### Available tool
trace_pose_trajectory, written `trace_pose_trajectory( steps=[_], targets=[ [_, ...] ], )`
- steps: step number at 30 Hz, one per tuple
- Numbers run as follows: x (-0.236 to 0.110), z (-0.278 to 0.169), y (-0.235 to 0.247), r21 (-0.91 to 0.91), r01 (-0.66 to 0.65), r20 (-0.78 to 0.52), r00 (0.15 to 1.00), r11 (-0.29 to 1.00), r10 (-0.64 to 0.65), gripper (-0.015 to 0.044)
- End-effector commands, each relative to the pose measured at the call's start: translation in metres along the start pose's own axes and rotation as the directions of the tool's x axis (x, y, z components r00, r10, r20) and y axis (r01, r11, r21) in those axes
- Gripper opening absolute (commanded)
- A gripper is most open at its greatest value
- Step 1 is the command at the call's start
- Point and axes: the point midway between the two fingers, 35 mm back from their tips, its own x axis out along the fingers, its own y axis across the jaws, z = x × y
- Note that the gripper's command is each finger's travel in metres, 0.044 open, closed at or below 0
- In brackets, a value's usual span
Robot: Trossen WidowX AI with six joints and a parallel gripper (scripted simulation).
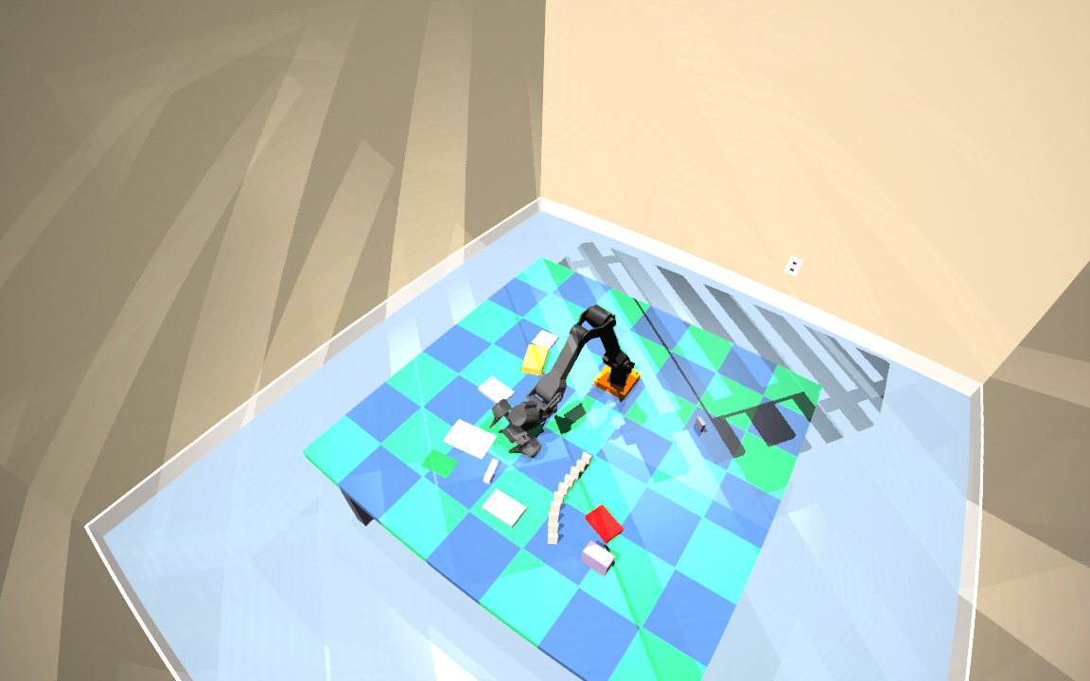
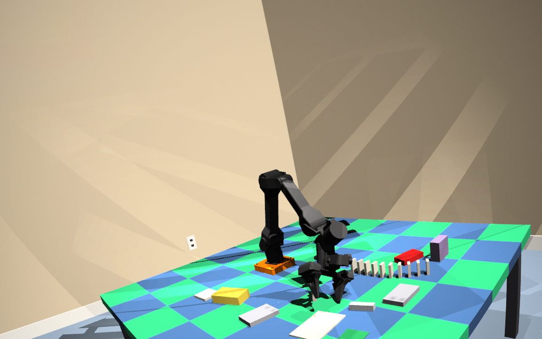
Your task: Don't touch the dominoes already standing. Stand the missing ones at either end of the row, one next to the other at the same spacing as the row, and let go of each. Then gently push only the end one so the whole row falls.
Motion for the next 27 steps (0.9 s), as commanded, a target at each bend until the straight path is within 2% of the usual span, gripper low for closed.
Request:
trace_pose_trajectory(
  steps=[1, 4, 11, 23, 27],
  targets=[
    [-0.042, -0.008, -0.029, -0.292, -0.406, -0.238, 0.908, 0.866, 0.345, 0.044],
    [-0.062, -0.013, -0.038, -0.327, -0.512, -0.29, 0.854, 0.794, 0.432, 0.044],
    [-0.093, -0.032, -0.042, -0.329, -0.652, -0.396, 0.752, 0.683, 0.527, 0.044],
    [-0.093, -0.033, -0.041, -0.329, -0.655, -0.398, 0.749, 0.68, 0.53, 0.044],
    [-0.071, -0.043, -0.027, -0.329, -0.655, -0.398, 0.749, 0.68, 0.529, 0.044]
  ],
)
